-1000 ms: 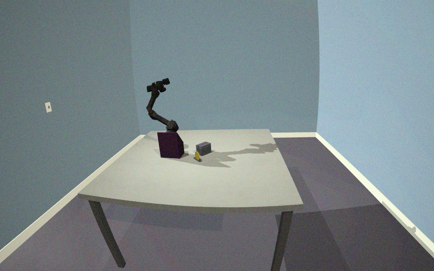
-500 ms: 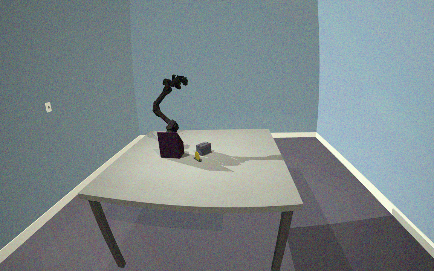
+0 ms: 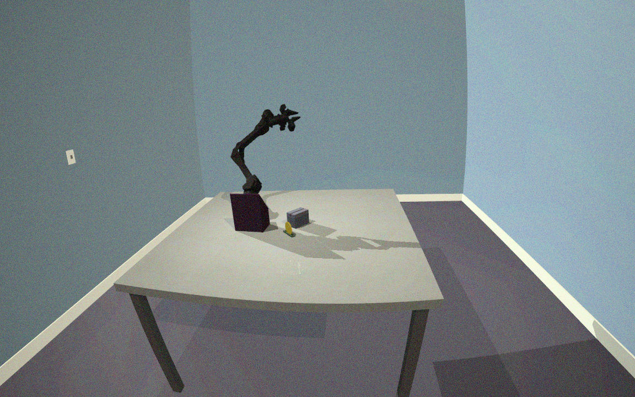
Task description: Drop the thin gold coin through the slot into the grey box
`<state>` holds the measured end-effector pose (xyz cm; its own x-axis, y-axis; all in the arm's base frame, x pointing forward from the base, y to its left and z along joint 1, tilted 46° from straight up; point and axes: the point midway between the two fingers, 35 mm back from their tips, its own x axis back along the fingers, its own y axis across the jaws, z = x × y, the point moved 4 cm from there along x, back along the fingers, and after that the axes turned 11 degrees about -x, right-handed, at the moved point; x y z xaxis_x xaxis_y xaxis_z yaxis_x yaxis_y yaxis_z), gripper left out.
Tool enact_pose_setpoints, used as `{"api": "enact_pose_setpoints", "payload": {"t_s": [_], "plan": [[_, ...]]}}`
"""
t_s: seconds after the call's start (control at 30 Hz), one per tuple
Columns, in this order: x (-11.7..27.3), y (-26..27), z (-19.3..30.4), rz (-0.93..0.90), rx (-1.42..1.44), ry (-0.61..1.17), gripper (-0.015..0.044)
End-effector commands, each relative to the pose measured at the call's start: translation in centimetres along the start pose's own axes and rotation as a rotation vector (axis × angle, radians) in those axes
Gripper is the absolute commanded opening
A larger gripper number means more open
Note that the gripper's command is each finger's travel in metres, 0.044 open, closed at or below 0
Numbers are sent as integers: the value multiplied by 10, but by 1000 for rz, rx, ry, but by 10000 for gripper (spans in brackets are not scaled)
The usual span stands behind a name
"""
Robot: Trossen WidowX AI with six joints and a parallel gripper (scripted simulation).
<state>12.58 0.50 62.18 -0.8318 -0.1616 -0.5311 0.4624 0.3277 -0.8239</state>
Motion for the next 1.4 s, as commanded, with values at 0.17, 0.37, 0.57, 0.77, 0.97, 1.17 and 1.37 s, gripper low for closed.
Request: {"api": "enact_pose_setpoints", "payload": {"t_s": [0.17, 0.37, 0.57, 0.77, 0.97, 1.17, 1.37], "plan": [[-36, 80, 88, -189, -311, 218, 161], [-43, 139, 147, -326, -499, 395, 161], [-32, 201, 206, -453, -702, 607, 161], [-5, 263, 259, -554, -919, 843, 161], [39, 322, 303, -626, -1155, 1111, 161], [78, 361, 321, -633, -1348, 1327, 161], [129, 404, 335, -647, -1563, 1593, 161]]}}
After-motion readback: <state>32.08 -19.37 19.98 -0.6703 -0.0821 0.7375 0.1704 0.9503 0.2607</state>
